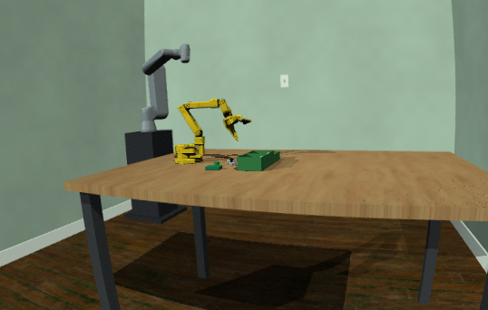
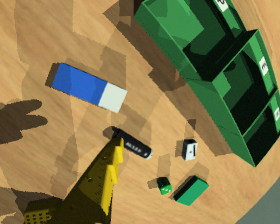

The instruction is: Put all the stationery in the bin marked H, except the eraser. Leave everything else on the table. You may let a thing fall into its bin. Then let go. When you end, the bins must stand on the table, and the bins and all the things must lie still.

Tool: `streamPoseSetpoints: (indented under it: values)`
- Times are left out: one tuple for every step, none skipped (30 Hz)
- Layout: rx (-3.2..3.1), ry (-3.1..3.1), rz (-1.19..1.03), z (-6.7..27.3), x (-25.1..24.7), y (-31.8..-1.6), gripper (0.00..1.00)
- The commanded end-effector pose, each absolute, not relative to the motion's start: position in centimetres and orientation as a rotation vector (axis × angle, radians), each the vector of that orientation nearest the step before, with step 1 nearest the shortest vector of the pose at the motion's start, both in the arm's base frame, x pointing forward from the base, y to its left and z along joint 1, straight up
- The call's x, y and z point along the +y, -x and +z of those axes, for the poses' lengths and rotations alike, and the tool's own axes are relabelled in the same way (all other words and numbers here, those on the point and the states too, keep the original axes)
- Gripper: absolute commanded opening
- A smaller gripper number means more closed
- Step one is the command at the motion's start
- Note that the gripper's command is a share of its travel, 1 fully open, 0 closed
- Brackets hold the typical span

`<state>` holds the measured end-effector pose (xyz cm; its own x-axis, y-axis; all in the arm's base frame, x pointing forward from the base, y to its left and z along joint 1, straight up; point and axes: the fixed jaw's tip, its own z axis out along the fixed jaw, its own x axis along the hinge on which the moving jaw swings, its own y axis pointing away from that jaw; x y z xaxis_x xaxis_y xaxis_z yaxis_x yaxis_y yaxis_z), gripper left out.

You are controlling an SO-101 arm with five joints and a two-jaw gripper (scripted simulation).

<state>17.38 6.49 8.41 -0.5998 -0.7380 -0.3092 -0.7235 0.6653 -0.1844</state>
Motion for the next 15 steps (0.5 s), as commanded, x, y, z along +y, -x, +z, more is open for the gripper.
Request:
streamPoseSetpoints:
  values:
    - [2.51,1.174,-0.06,8.45,6.48,-17.36,1.0]
    - [2.498,1.196,-0.065,8.45,6.47,-17.35,1.0]
    - [2.487,1.218,-0.07,8.44,6.45,-17.33,1.0]
    - [2.475,1.24,-0.075,8.43,6.44,-17.32,1.0]
    - [2.463,1.262,-0.079,8.43,6.43,-17.3,1.0]
    - [2.45,1.284,-0.084,8.42,6.41,-17.29,1.0]
    - [2.438,1.305,-0.089,8.41,6.4,-17.27,1.0]
    - [2.425,1.327,-0.094,8.4,6.39,-17.26,1.0]
    - [2.413,1.348,-0.1,8.4,6.37,-17.25,1.0]
    - [2.4,1.369,-0.105,8.39,6.36,-17.23,1.0]
    - [2.386,1.39,-0.11,8.38,6.34,-17.22,1.0]
    - [2.373,1.411,-0.115,8.38,6.33,-17.21,1.0]
    - [2.36,1.432,-0.12,8.37,6.31,-17.2,1.0]
    - [2.346,1.453,-0.125,8.36,6.3,-17.18,1.0]
    - [2.332,1.474,-0.13,8.35,6.28,-17.17,1.0]
